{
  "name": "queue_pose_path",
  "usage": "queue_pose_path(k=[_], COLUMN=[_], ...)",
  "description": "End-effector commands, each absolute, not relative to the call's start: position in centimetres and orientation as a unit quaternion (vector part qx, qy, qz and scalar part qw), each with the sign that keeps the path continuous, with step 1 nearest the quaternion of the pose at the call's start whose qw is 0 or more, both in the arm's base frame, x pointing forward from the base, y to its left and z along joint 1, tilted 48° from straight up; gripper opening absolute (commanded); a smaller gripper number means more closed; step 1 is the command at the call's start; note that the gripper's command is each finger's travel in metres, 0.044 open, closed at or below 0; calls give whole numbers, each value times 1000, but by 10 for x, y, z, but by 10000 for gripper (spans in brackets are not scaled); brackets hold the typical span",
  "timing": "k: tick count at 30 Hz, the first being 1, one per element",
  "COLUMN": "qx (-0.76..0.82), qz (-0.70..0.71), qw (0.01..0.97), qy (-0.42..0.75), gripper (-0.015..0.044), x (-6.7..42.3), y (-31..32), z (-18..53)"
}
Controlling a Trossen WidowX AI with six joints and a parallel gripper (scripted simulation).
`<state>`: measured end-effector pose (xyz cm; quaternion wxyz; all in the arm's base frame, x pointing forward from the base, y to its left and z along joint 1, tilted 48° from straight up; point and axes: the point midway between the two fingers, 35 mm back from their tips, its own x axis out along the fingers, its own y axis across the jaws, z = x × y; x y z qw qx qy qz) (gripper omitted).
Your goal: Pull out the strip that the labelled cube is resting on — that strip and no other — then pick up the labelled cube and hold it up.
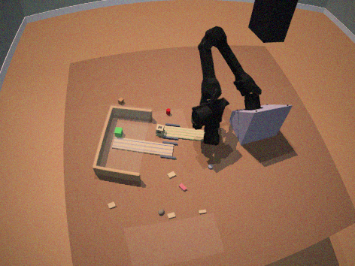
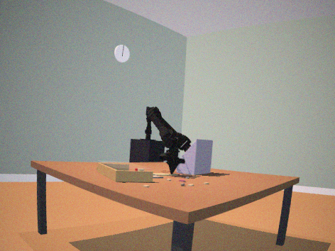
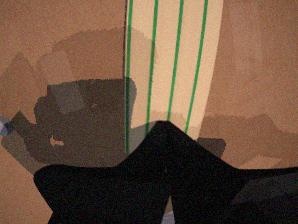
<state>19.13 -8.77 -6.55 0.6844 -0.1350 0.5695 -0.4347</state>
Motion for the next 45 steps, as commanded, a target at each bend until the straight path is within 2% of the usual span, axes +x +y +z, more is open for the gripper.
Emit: queue_pose_path(k=[1,20,29,45], qx=[-133,-133,-132,-94], qz=[-436,-436,-435,-467], qw=[676,676,676,683], qy=[580,580,580,554], gripper=[0,0,0,420], x=[183,183,195,256], y=[-89,-89,-57,-74], z=[-68,-68,-38,-18])
